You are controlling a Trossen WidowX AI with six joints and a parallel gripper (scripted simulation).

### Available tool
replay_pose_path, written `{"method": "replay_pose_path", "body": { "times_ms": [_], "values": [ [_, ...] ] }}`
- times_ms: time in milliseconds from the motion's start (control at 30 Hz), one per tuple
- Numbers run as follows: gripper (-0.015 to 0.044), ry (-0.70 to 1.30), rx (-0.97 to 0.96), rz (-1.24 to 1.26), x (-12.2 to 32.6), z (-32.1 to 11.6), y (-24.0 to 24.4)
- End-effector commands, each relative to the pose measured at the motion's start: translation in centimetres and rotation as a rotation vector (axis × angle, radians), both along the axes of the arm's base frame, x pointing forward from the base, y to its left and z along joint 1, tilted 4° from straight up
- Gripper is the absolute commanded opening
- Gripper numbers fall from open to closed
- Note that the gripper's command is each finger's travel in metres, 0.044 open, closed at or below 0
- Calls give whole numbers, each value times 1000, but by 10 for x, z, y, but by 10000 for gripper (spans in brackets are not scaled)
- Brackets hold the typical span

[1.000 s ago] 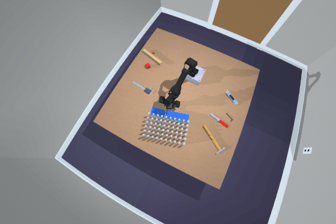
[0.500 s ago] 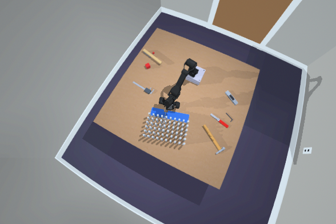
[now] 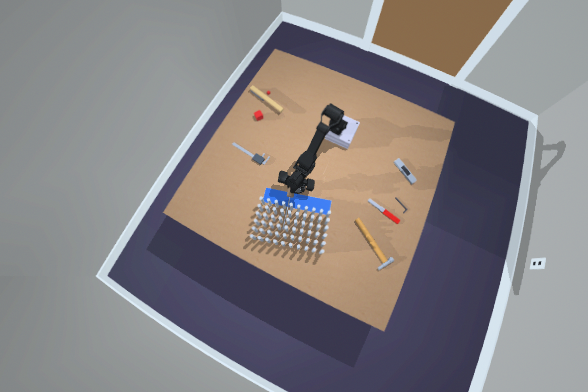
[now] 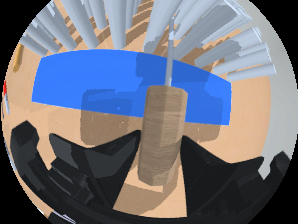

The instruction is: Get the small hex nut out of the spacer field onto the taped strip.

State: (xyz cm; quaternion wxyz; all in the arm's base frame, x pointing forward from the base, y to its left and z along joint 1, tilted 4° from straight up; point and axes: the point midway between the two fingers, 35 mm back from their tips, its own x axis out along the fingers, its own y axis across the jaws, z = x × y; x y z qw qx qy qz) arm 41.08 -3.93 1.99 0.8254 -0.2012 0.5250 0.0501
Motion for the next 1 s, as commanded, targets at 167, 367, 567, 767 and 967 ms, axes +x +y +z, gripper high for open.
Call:
{"method": "replay_pose_path", "body": {
  "times_ms": [167,367,567,767,967],
  "values": [
    [0,-2,-1,-5,1,-8,0],
    [0,-2,-1,-5,1,-10,0],
    [0,-2,-1,-5,-2,-10,-1],
    [0,-2,-1,-5,-5,-10,-2],
    [0,-2,-1,-4,-8,-11,-2]
  ]
}}
